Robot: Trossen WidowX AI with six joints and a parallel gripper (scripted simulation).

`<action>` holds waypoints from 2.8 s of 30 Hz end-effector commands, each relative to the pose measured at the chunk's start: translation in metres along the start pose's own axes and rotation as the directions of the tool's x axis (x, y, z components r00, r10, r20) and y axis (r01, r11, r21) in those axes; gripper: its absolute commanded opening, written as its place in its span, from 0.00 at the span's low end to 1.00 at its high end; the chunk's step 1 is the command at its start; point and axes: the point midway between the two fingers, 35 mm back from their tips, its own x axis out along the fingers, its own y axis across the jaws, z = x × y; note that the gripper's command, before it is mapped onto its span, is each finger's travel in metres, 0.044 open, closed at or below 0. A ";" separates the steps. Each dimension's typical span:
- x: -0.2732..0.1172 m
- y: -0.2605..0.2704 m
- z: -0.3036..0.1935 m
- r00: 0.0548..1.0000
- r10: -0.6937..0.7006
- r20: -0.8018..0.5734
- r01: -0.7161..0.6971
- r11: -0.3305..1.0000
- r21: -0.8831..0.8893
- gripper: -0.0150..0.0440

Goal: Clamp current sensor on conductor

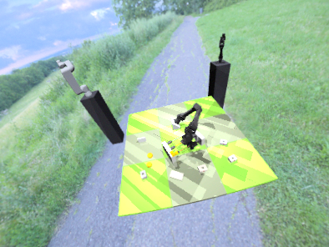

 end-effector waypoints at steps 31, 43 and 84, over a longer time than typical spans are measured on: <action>0.000 0.001 -0.001 1.000 0.004 -0.008 -0.004 1.000 0.000 0.25; 0.000 0.001 -0.001 1.000 0.004 -0.008 -0.004 1.000 0.000 0.25; -0.020 -0.003 -0.007 0.975 0.220 -0.029 -0.220 0.975 0.007 1.00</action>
